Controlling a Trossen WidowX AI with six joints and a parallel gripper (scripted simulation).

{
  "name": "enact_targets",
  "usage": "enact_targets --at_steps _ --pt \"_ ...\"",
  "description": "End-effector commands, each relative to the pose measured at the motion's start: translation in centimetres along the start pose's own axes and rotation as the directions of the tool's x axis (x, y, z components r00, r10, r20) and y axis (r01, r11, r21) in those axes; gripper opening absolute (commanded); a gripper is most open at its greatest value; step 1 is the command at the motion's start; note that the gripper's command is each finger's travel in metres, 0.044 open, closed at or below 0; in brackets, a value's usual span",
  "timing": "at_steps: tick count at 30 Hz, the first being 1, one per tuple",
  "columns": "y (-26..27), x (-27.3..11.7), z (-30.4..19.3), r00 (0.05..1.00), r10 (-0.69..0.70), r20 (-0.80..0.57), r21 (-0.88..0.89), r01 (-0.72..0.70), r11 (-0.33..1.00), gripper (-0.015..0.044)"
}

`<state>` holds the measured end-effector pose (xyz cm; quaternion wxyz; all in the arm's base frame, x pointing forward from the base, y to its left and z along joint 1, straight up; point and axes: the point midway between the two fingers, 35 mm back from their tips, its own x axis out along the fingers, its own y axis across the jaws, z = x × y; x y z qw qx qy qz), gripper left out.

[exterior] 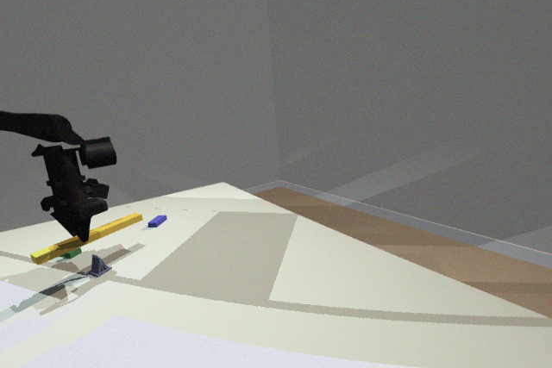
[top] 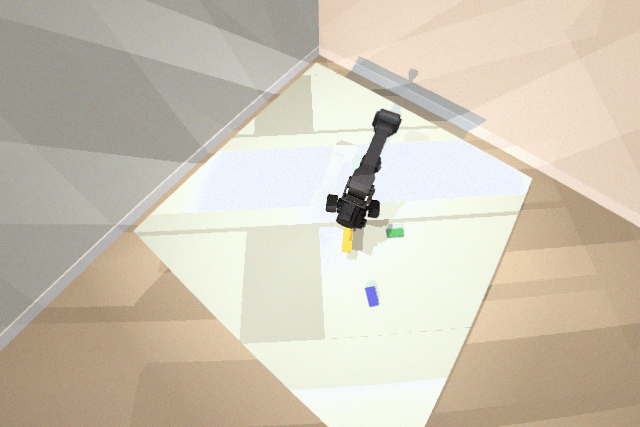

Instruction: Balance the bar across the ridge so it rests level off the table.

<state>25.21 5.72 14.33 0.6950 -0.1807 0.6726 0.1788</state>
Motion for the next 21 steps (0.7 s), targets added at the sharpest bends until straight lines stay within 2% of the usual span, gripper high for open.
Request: enact_targets --at_steps 1,21 --pt "1.6 0.1 -0.2 1.000 0.005 -0.007 -0.074 -0.005 0.997 0.0000" --pt "1.7 2.7 -0.2 1.000 0.005 -0.006 -0.082 -0.006 0.997 0.0000"
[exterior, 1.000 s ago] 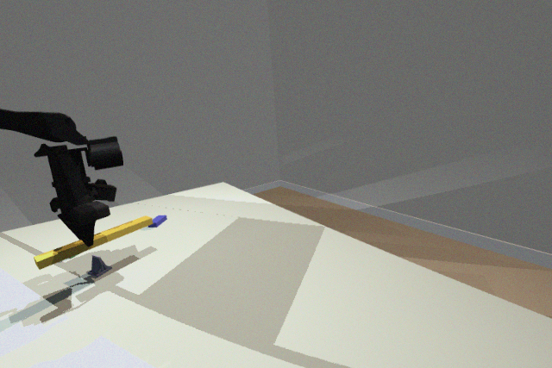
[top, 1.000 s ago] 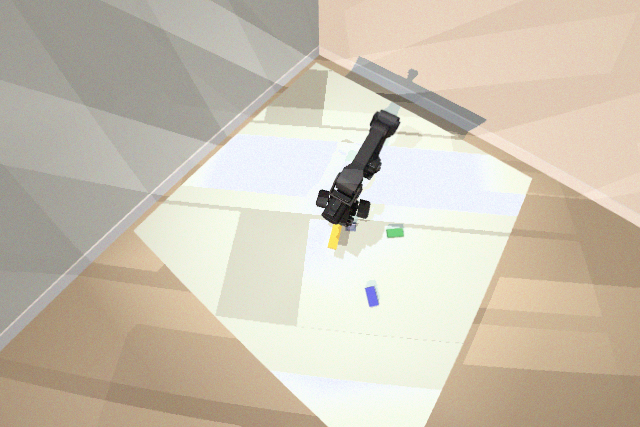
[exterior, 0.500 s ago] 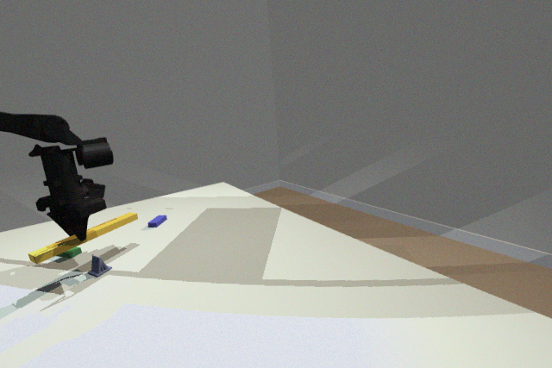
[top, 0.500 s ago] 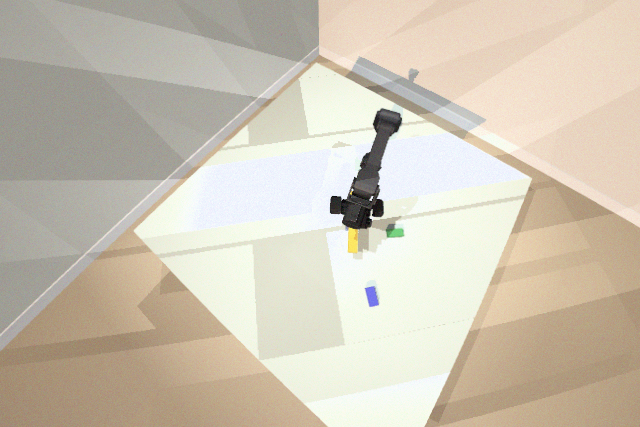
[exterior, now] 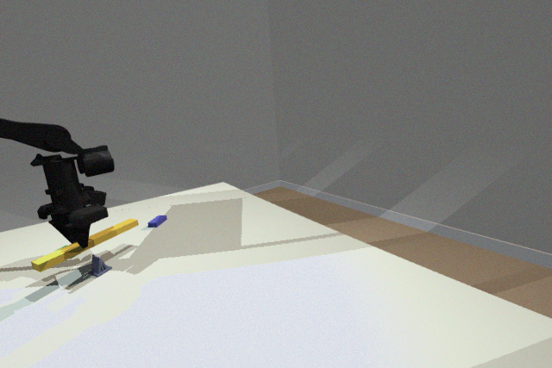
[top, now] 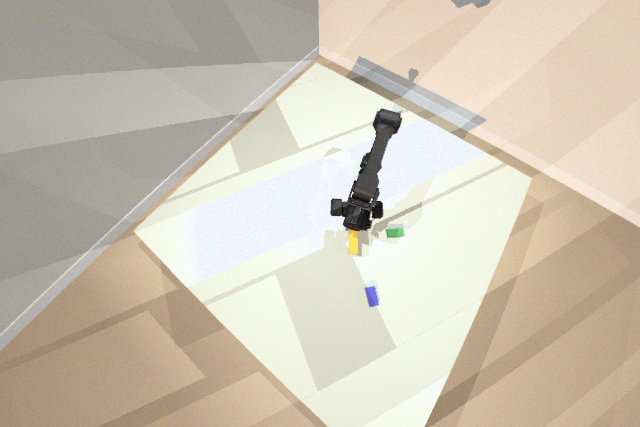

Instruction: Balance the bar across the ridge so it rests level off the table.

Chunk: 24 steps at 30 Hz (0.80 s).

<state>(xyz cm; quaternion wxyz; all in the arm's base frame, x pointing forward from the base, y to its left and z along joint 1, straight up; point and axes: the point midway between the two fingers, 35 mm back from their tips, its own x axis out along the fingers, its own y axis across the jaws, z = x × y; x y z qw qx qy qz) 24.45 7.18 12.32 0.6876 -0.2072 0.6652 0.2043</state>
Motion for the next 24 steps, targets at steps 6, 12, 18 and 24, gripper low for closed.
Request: enact_targets --at_steps 6,12,18,24 --pt "-0.1 1.7 -0.2 1.000 0.006 -0.006 -0.006 -0.006 1.000 0.0000" --pt "-0.2 2.5 -0.3 1.000 0.006 -0.006 -0.007 -0.006 1.000 0.0000" --pt "-0.2 2.5 -0.3 1.000 0.006 -0.006 -0.007 -0.006 1.000 0.0000" --pt "-0.2 2.3 -0.3 1.000 0.006 -0.006 -0.007 -0.006 1.000 0.0000"
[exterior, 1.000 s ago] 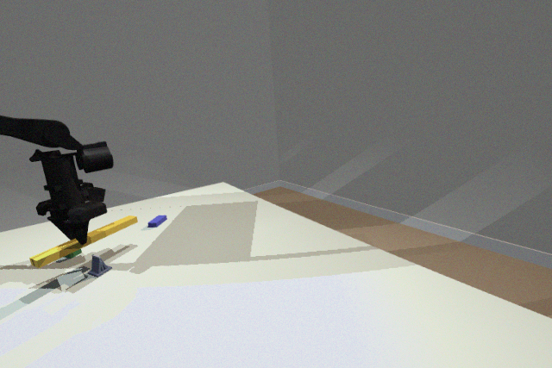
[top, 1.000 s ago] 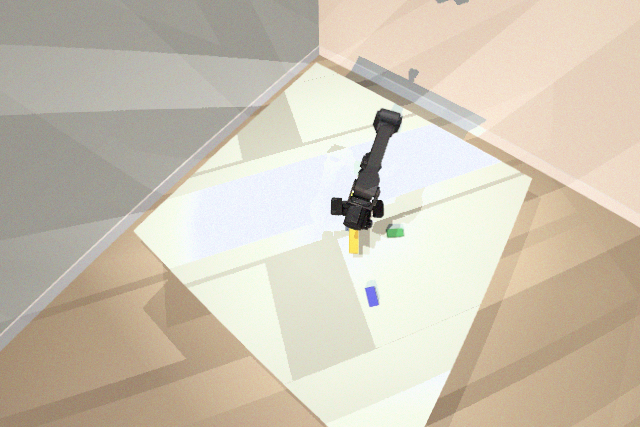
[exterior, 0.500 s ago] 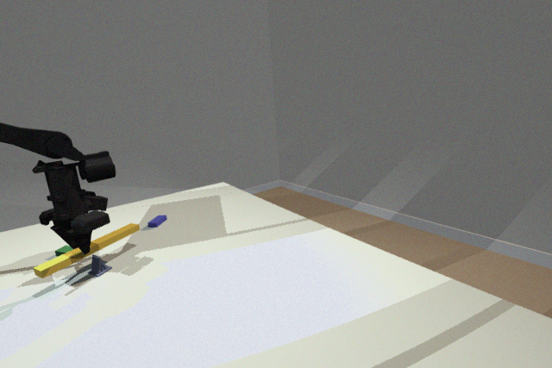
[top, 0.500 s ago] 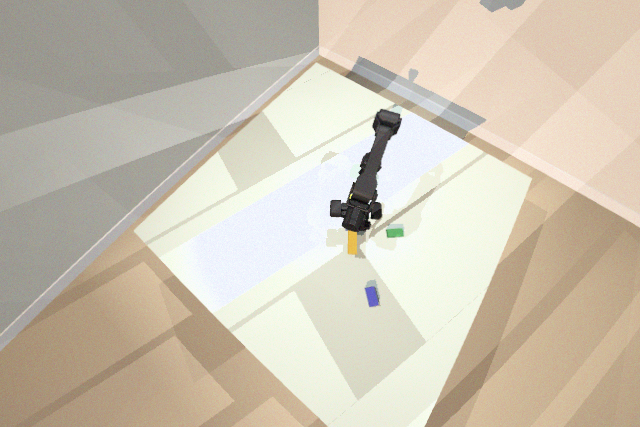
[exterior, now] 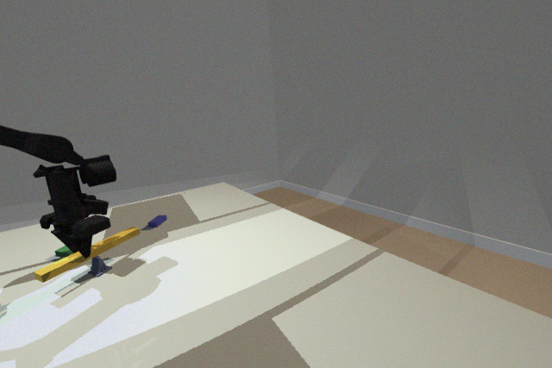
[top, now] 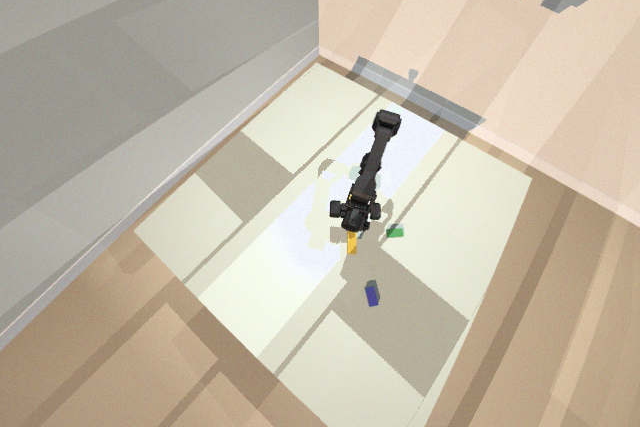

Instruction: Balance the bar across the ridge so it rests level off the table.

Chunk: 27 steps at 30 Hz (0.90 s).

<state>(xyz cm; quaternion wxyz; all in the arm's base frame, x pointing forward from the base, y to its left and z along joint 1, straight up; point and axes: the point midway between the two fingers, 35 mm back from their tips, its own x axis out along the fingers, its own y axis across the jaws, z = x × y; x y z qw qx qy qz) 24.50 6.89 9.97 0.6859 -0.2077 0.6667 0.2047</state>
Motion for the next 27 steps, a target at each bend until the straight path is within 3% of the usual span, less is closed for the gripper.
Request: enact_targets --at_steps 1,27 --pt "0.06 -0.02 -0.06 1.000 0.004 -0.002 -0.006 -0.004 1.000 0.0000" --pt "0.06 0.20 -0.05 1.000 0.004 -0.002 -0.006 -0.004 1.000 0.0000"
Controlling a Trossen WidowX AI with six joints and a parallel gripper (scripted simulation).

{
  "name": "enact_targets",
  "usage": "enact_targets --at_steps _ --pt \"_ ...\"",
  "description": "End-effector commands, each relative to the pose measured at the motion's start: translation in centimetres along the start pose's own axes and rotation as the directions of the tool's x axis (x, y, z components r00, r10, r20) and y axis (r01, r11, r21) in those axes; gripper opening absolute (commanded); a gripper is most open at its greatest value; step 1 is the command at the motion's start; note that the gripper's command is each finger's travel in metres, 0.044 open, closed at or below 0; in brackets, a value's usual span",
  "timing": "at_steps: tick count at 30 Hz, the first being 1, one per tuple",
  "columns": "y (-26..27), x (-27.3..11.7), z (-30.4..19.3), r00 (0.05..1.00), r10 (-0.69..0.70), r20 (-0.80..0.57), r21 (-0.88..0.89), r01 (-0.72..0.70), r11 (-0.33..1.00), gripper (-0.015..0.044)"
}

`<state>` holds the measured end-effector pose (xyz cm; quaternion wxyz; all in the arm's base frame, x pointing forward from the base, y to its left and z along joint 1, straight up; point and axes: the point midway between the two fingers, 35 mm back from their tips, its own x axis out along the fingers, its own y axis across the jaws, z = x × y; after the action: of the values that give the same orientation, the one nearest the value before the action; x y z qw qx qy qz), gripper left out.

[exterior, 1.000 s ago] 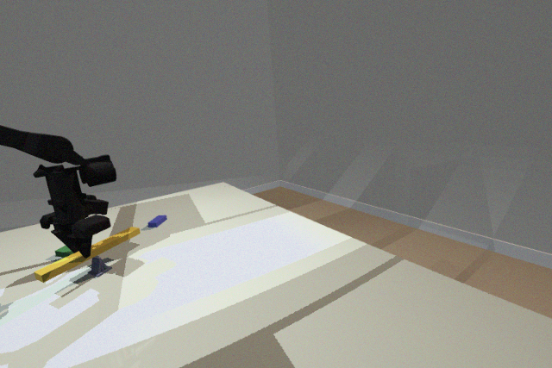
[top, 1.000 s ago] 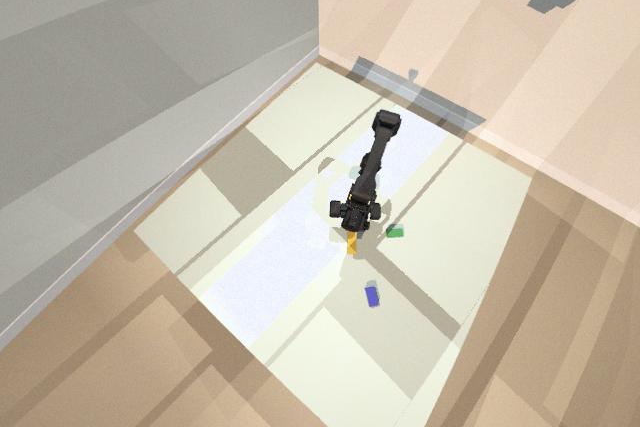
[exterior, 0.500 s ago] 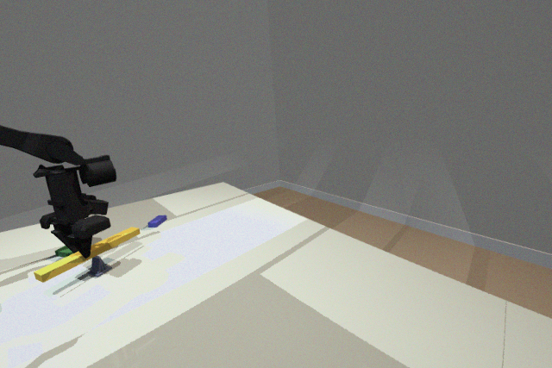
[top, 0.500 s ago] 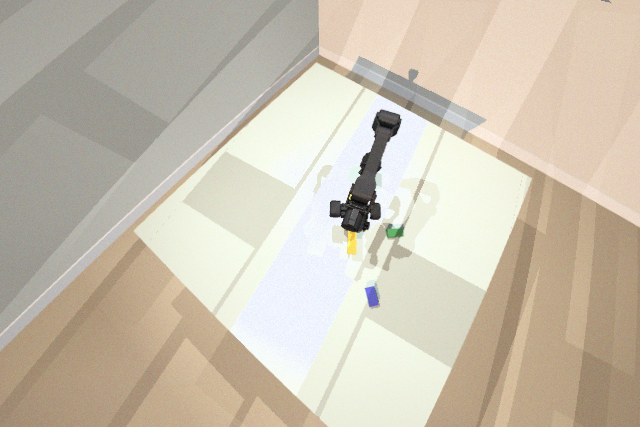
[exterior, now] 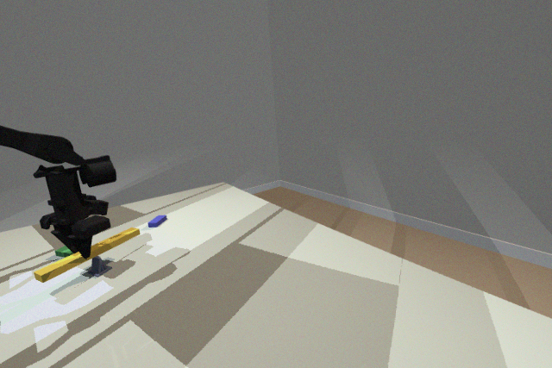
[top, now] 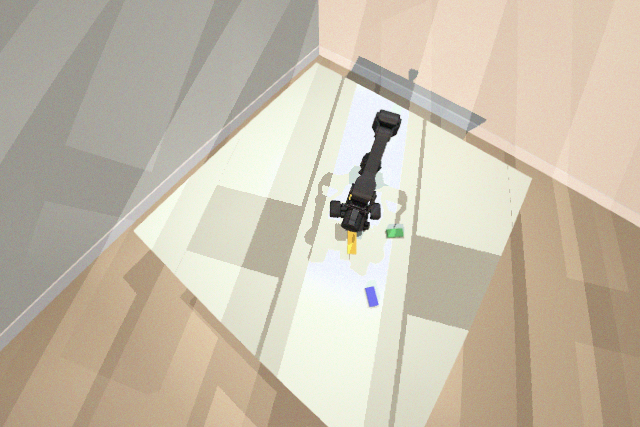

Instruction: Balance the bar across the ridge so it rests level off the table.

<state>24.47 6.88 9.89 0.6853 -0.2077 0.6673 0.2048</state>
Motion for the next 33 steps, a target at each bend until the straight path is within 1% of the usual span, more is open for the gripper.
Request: enact_targets --at_steps 1,33 --pt "0.05 0.12 -0.02 1.000 0.004 0.000 -0.006 -0.004 1.000 0.0000" --pt "0.06 0.39 -0.01 1.000 0.004 0.000 -0.006 -0.004 1.000 0.0000"
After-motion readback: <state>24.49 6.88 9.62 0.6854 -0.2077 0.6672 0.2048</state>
